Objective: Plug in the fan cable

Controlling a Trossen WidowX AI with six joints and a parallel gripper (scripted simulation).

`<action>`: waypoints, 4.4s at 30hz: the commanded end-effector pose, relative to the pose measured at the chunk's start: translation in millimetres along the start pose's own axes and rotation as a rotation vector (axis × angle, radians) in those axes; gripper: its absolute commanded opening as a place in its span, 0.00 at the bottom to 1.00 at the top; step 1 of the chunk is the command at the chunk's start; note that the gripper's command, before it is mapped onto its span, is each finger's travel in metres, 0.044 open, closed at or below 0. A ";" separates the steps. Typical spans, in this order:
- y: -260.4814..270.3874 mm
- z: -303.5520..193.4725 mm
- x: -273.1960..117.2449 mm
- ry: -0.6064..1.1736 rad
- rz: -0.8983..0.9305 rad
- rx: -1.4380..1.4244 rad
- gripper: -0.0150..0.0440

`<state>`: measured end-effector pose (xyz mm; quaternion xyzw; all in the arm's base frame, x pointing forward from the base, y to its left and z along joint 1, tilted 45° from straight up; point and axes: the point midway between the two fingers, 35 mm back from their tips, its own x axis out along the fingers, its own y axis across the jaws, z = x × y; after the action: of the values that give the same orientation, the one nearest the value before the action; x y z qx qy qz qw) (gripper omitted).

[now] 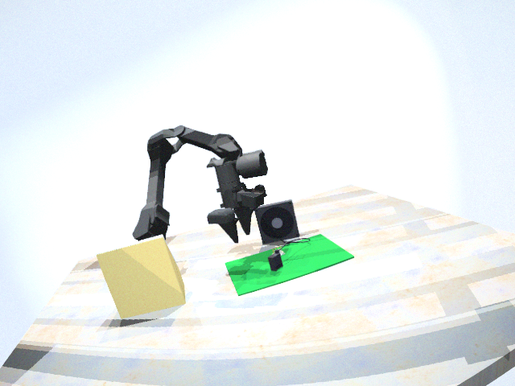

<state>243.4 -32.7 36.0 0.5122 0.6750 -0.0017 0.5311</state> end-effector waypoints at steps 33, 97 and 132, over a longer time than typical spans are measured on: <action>-17.9 81.7 -75.2 -0.027 0.011 -1.325 1.00; -12.5 84.6 73.1 -0.030 0.010 -1.335 0.78; 29.2 72.4 22.5 -0.027 0.013 -1.069 0.25</action>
<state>305.1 -52.3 -12.1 0.1416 0.5595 0.3678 0.7292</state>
